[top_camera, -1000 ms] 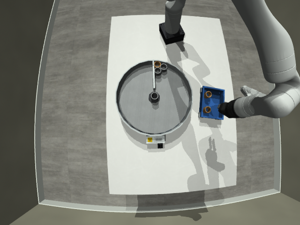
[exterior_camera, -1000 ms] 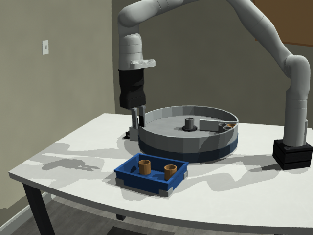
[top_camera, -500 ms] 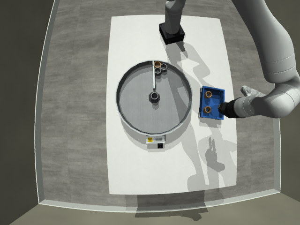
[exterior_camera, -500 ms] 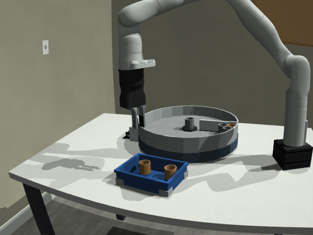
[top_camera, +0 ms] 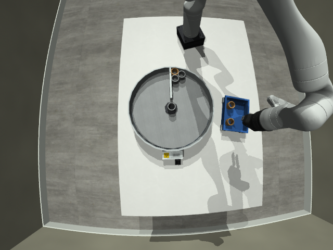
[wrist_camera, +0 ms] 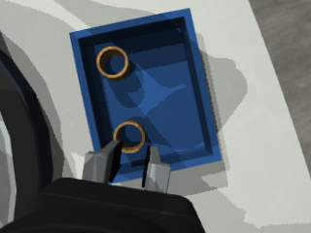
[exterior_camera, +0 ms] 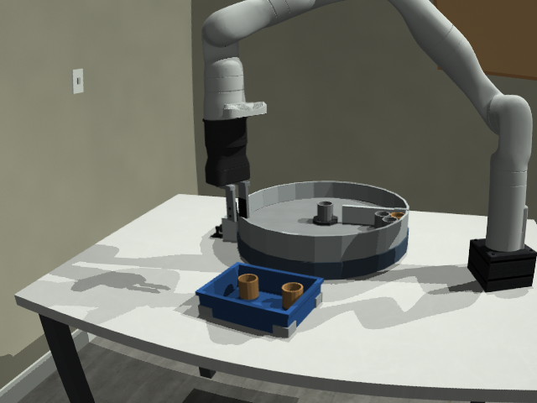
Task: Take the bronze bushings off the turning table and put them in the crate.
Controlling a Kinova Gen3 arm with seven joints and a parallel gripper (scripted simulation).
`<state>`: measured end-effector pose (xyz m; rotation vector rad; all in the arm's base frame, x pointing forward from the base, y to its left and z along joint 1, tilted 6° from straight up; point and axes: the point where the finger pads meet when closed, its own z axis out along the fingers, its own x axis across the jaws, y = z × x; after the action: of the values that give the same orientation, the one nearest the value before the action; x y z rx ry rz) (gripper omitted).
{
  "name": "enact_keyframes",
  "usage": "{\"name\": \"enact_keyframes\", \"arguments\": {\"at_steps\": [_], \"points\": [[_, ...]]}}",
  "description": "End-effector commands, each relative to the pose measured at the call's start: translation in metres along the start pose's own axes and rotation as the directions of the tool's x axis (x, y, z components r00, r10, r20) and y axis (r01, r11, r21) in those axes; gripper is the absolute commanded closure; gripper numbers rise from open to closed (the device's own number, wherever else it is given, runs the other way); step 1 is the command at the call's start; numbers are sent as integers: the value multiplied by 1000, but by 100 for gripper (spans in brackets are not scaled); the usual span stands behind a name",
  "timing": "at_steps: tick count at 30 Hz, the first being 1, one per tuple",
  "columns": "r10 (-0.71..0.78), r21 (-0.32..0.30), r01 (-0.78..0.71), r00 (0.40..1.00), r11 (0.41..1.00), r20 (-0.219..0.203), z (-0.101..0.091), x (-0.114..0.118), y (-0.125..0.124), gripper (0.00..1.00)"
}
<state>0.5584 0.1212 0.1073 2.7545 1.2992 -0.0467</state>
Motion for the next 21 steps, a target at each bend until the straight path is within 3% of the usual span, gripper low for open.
{"name": "enact_keyframes", "arguments": {"at_steps": [1, 9, 14, 21], "points": [[0, -2, 0, 1000, 1000, -2, -1, 1, 0, 53], [0, -2, 0, 1000, 1000, -2, -1, 1, 0, 53], [0, -2, 0, 1000, 1000, -2, 3, -58, -13, 55], [0, -2, 0, 1000, 1000, -2, 3, -58, -13, 55]]}}
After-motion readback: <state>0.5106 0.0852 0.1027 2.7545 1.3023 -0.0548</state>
